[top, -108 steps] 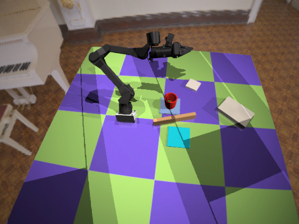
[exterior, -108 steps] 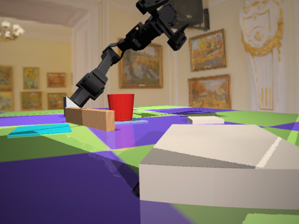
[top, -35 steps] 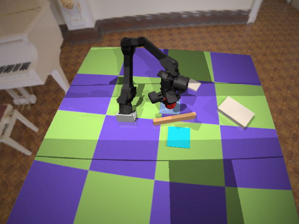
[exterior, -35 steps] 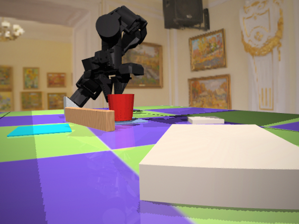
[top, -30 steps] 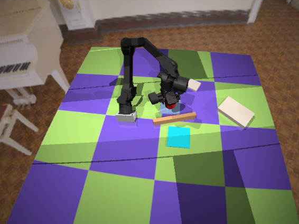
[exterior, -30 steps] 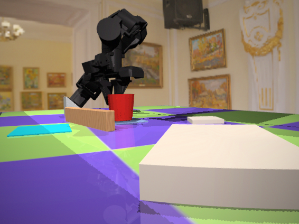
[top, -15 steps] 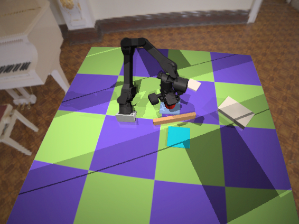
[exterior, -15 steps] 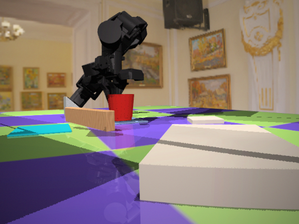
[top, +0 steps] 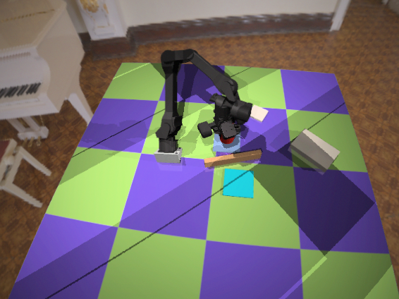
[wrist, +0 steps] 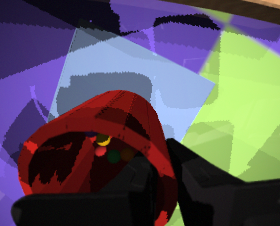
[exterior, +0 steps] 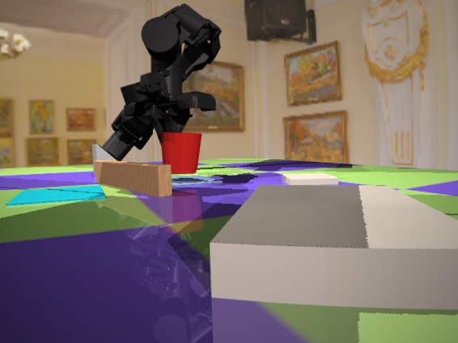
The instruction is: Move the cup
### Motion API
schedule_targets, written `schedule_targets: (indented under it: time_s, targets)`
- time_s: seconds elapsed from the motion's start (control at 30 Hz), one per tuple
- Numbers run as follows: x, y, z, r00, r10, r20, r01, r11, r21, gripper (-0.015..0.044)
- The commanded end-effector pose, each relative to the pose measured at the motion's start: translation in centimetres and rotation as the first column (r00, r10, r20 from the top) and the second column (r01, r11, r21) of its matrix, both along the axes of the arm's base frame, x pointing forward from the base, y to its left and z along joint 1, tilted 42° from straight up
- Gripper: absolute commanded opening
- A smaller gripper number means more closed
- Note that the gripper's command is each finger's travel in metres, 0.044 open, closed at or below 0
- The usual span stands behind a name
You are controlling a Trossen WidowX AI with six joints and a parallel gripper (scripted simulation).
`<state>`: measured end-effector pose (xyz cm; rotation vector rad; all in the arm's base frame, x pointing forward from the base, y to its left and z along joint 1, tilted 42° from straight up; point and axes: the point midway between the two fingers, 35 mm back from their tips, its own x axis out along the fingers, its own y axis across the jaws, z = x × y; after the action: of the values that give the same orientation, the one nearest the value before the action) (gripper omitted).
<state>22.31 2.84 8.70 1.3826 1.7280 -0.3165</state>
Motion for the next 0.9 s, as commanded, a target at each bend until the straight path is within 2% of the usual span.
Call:
schedule_targets:
  time_s: [0.0, 0.5, 0.87]
  targets:
    - [0.1, -0.8, 0.8, 1.000, 0.002, 0.003, -0.002, 1.000, -0.003, 0.0000]
    - [0.1, -3.3, 3.8, 1.000, 0.001, 0.000, -0.001, 1.000, 0.000, 0.0000]
    - [0.2, -3.2, 3.7, 1.000, -0.005, 0.002, 0.005, 1.000, 0.000, 0.0000]
